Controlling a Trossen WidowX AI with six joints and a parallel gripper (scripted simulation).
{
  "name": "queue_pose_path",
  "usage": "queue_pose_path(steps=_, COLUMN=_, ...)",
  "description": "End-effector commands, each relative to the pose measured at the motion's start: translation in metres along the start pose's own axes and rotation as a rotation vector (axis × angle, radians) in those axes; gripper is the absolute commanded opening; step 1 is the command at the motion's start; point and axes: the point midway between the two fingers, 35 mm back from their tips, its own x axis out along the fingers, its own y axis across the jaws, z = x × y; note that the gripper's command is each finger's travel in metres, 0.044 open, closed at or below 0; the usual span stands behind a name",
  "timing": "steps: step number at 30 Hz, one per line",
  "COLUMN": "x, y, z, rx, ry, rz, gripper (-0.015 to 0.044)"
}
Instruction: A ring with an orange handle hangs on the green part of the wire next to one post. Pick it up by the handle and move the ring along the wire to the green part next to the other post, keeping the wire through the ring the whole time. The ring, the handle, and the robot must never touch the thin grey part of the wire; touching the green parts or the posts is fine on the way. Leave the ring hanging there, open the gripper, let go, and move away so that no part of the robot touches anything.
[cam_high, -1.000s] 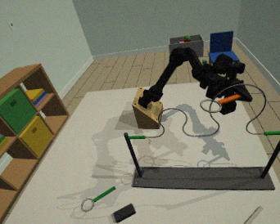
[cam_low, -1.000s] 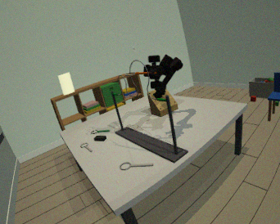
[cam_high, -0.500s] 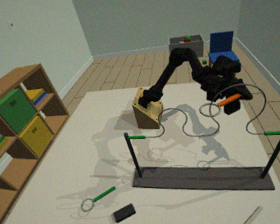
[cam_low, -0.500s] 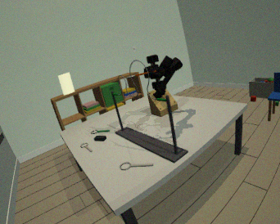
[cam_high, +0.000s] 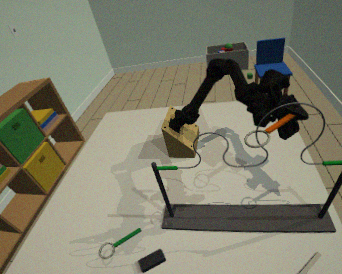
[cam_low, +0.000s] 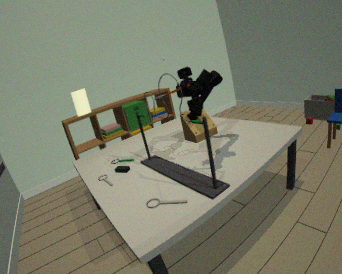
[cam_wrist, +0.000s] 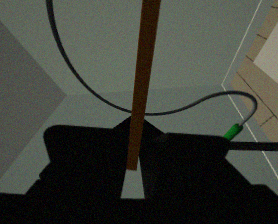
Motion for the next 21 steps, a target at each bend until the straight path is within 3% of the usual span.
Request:
queue_pose_path(steps=1, x=0.0002, y=0.0028, z=0.0002, rx=0.055, ry=-0.006, rz=0.034, gripper=-0.015)
queue_pose_path(steps=21, x=0.0004, y=0.0103, z=0.001, rx=0.259, ry=-0.03, rz=0.149, gripper=-0.015)
